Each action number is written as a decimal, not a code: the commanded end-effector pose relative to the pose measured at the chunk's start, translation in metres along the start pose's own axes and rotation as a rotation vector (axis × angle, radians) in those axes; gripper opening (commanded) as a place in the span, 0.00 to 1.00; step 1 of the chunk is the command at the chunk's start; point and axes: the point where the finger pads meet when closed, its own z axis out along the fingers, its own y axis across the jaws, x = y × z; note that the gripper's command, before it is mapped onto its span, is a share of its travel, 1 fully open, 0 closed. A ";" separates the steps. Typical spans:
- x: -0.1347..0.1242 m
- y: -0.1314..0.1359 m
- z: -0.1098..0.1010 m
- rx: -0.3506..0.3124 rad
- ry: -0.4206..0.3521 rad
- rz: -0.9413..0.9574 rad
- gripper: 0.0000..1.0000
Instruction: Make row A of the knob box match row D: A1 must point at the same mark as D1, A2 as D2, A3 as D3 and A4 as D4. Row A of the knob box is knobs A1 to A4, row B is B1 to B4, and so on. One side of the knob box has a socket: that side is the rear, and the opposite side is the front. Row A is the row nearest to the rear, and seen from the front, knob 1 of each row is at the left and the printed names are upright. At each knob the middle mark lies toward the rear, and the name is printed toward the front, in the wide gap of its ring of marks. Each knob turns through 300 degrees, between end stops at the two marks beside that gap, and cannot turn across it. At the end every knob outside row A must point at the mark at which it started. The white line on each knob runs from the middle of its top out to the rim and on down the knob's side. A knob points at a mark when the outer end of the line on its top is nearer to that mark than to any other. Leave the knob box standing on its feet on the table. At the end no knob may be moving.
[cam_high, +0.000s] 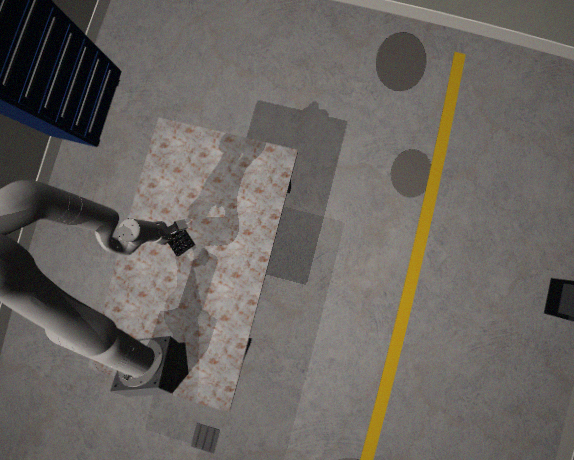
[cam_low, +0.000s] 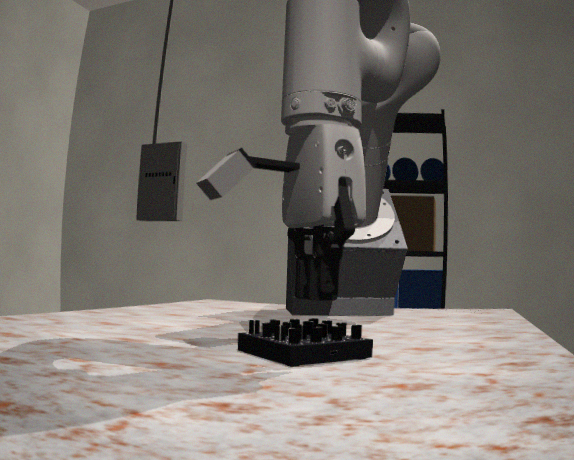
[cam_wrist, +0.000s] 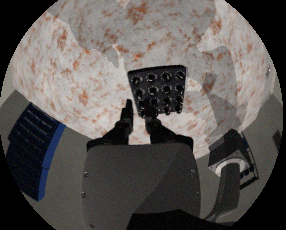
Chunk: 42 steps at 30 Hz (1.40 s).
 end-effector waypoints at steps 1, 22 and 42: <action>0.002 -0.001 -0.002 -0.003 -0.008 0.128 0.19; 0.012 -0.002 -0.008 -0.004 -0.007 0.697 0.19; 0.020 -0.003 -0.014 -0.007 -0.005 1.203 0.19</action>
